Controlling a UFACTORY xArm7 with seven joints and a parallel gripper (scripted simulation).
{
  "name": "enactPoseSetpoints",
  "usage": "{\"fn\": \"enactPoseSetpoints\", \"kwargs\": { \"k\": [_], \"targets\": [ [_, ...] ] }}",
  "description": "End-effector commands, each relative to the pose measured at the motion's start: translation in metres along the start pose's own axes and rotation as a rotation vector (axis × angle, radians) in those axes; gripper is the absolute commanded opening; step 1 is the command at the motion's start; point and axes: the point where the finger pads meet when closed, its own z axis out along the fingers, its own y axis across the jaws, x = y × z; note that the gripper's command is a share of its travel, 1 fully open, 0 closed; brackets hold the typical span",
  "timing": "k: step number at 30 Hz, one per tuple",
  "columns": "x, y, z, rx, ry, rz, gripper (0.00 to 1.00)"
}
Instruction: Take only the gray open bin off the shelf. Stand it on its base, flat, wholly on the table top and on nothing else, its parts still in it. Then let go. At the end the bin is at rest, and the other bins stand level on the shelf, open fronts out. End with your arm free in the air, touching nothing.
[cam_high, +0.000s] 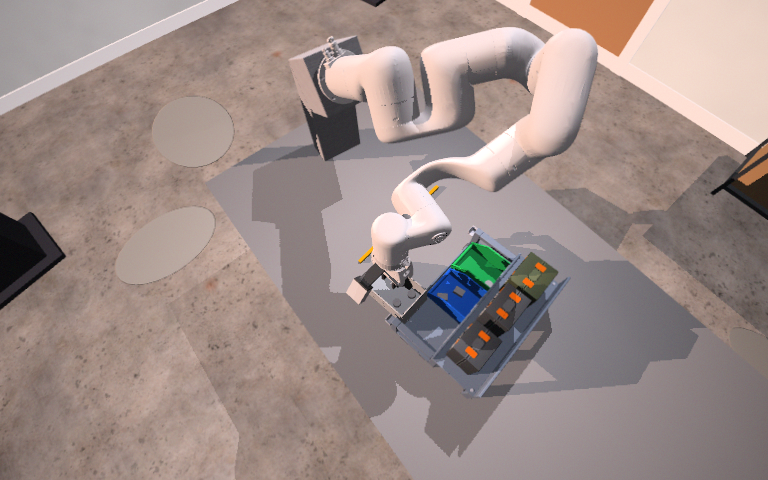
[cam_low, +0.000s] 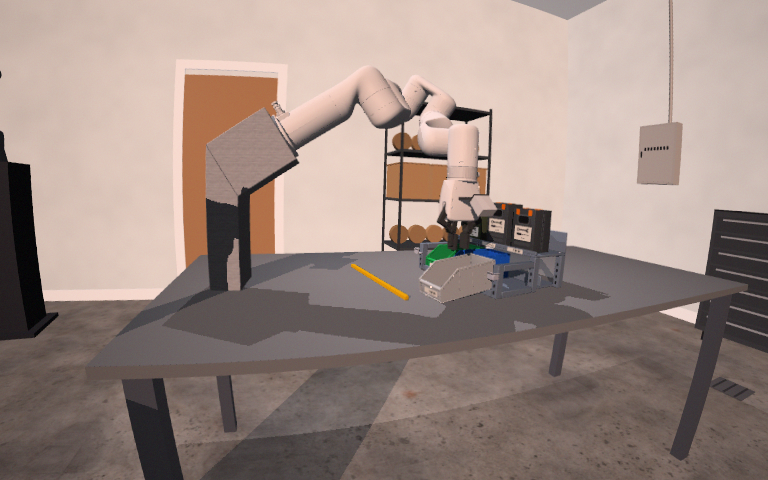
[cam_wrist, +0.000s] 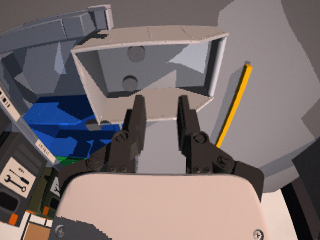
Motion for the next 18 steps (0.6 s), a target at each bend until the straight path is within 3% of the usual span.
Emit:
{"fn": "enactPoseSetpoints", "kwargs": {
  "k": [1,5,17,18],
  "targets": [
    [0.001,-0.008,-0.003,0.001,0.002,0.001,0.33],
    [0.001,-0.038,-0.013,0.002,0.002,0.000,0.33],
    [0.001,-0.038,-0.013,0.002,0.002,0.000,0.33],
    [0.001,-0.048,-0.016,0.002,0.002,0.001,0.33]
  ]
}}
